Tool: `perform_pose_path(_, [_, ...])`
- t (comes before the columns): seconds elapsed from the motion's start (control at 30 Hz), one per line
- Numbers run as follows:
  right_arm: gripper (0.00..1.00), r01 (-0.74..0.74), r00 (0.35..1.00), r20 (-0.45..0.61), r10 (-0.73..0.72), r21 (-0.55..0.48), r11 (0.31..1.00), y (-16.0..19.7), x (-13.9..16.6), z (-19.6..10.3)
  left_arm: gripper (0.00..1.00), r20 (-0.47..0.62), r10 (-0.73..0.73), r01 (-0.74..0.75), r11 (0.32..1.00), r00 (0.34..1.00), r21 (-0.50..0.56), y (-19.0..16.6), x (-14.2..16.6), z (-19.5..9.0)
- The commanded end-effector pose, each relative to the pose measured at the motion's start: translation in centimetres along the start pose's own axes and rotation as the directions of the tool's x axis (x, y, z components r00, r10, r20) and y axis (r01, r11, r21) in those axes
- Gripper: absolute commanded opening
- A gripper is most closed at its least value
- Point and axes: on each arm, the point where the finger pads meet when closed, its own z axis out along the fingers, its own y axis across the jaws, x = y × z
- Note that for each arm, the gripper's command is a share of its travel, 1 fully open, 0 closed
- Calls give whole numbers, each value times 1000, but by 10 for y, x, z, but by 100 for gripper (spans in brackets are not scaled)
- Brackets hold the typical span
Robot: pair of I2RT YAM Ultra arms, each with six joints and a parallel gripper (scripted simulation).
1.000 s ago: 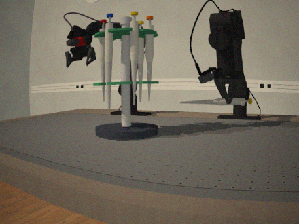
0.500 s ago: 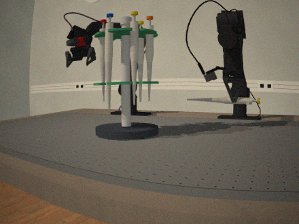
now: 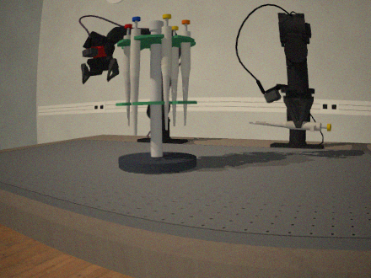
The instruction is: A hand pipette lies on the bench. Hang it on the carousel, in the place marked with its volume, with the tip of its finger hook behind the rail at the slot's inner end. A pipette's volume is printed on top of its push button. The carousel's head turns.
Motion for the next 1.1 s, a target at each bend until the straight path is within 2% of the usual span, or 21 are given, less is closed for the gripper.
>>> perform_pose_path(0.0, [100,25,999,37,-26,12,1000,-3,-9,-6,12,-24,149,-151,985,988,-81,8,6,-19])
perform_pose_path(0.17, [100,25,999,37,-26,12,1000,-3,-9,-6,12,-22,149,-151,986,989,-78,7,6,-19])
perform_pose_path(0.2, [100,25,999,37,-26,12,1000,-3,-9,-6,12,-9,156,-156,987,988,-38,3,2,-10])
perform_pose_path(0.7, [100,25,999,37,-26,12,1000,-3,-9,-6,12,-14,150,-150,986,989,-65,4,5,-4])
perform_pose_path(1.07, [100,25,999,37,-26,12,1000,-3,-9,-6,12,7,150,-150,988,989,-27,0,2,24])
